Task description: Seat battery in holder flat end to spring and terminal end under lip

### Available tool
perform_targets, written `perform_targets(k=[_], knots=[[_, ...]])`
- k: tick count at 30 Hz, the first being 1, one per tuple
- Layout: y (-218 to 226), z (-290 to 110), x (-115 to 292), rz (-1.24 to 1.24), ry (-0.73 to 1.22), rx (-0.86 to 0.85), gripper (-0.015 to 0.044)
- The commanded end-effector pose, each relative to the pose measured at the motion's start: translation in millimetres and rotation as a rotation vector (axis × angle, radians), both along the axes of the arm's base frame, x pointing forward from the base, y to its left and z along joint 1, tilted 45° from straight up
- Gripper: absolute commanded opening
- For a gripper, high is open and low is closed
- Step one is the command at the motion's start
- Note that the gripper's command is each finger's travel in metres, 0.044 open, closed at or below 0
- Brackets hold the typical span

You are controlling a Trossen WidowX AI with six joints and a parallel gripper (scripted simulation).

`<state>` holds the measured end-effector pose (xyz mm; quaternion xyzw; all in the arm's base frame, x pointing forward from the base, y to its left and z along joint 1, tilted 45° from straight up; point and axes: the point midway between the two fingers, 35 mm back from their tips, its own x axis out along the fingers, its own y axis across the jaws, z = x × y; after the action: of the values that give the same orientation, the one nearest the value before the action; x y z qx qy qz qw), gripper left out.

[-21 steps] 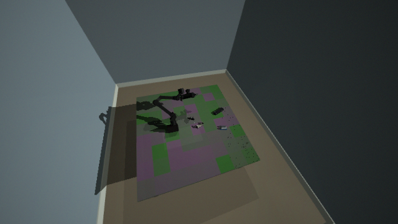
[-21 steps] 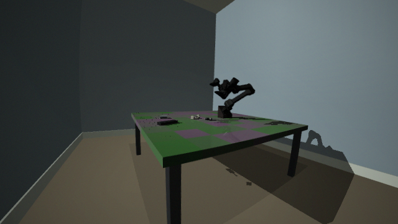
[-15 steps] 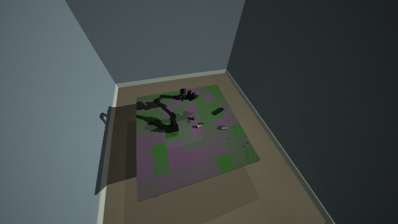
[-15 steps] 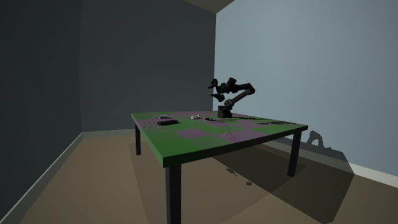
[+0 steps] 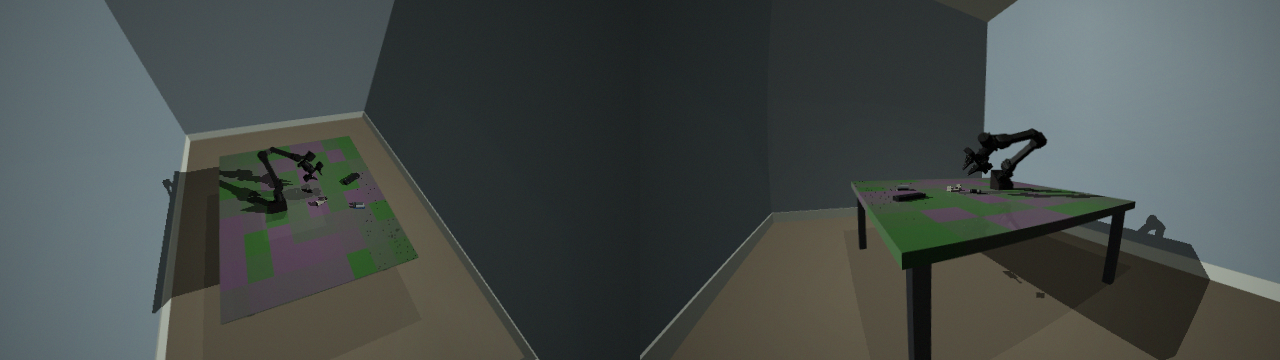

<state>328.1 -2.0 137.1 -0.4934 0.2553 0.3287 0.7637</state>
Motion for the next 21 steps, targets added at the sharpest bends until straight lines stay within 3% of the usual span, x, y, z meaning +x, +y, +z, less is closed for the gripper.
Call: perform_targets(k=[1,9,21], knots=[[8,-51,-32,0.515,0.152,-0.079,0.0235],[21,-70,-70,1.016,0.061,0.049,0.0235],[21,-70,-70,1.025,0.056,0.054,0.0235]])
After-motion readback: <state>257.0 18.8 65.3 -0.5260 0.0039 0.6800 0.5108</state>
